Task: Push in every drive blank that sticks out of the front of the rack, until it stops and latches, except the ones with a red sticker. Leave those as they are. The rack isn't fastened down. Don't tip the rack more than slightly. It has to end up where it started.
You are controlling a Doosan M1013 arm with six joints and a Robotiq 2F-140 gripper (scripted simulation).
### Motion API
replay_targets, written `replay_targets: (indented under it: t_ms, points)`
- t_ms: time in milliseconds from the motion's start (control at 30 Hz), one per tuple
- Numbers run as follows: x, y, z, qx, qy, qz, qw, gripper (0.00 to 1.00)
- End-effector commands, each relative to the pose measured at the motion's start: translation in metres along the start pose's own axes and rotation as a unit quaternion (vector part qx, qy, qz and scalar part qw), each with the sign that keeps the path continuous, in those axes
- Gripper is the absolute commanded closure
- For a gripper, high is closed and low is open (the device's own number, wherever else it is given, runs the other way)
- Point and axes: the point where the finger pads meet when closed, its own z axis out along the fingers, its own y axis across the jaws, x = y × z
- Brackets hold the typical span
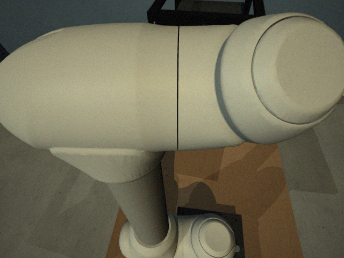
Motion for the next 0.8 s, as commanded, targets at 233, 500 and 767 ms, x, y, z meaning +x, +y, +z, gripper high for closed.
replay_targets:
  t_ms: [233, 500, 767]
  points:
    - [-0.002, 0.000, 0.004, 0.000, 0.000, 0.002, 1.000, 0.90]
    - [-0.002, 0.000, -0.004, 0.000, 0.000, 0.002, 1.000, 0.90]
    - [-0.002, 0.000, -0.035, 0.000, 0.000, 0.002, 1.000, 0.90]
